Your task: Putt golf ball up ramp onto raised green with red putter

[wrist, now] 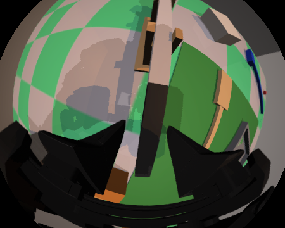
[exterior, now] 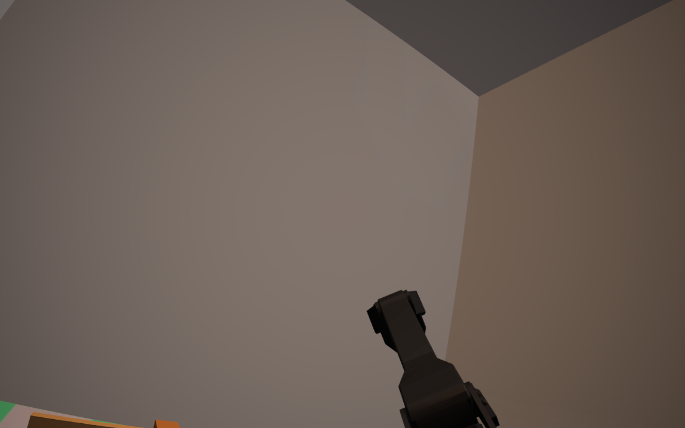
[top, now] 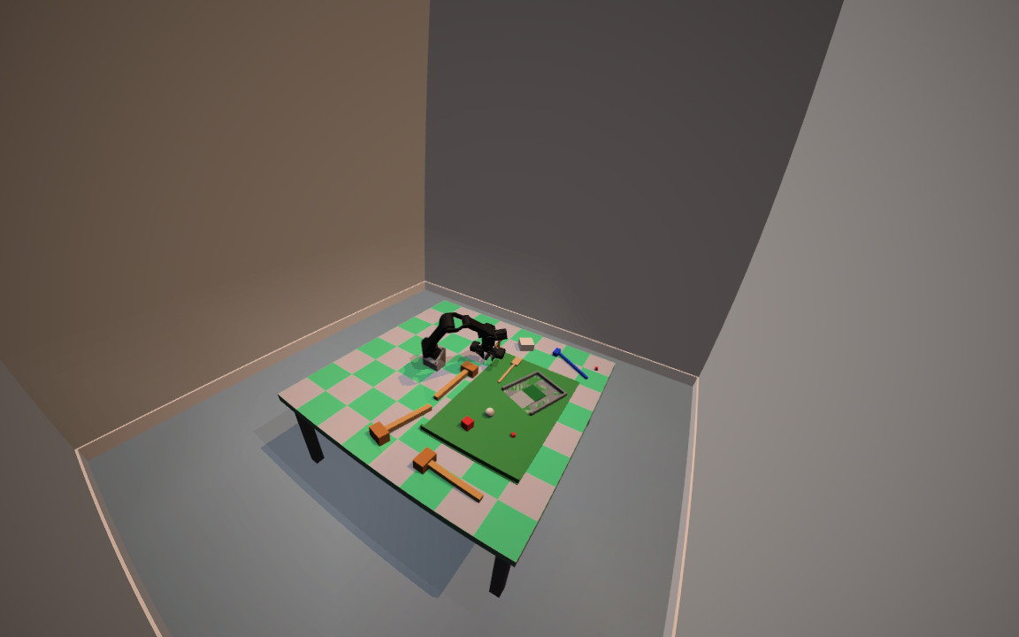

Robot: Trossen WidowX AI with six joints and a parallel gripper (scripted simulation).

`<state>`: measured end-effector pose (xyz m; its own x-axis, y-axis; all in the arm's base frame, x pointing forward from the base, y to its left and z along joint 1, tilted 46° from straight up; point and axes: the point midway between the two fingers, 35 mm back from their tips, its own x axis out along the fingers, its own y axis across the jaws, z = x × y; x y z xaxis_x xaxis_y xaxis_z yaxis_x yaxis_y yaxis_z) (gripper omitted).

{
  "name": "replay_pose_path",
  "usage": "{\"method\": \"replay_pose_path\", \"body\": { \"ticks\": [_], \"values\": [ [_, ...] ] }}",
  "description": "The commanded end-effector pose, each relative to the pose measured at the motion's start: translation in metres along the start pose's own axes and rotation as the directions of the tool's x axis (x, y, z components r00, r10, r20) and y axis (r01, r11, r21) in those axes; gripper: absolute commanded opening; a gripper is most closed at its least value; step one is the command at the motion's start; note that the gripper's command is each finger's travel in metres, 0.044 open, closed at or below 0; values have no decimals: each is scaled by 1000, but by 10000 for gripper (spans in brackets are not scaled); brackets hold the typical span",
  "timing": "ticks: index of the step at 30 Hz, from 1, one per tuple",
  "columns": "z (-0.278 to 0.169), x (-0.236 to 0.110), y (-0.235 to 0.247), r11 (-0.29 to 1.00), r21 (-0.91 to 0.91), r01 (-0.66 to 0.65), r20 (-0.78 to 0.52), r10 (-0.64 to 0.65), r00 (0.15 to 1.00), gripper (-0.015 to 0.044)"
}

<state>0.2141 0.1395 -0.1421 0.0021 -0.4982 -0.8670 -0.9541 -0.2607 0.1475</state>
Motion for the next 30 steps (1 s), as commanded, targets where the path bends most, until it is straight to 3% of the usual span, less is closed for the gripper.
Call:
{"method": "replay_pose_path", "body": {
  "ticks": [1, 5, 12, 30],
  "values": [
    [0, -1, 0, 1000, 1, 1, 1, -1, 1000, 151],
    [0, -1, 0, 1000, 1, 1, 1, -1, 1000, 46],
    [0, -2, 0, 1000, 1, 1, 1, -1, 1000, 0],
    [27, -97, 0, 1000, -1, -1, 4, 1, 1000, 0]
  ]
}}
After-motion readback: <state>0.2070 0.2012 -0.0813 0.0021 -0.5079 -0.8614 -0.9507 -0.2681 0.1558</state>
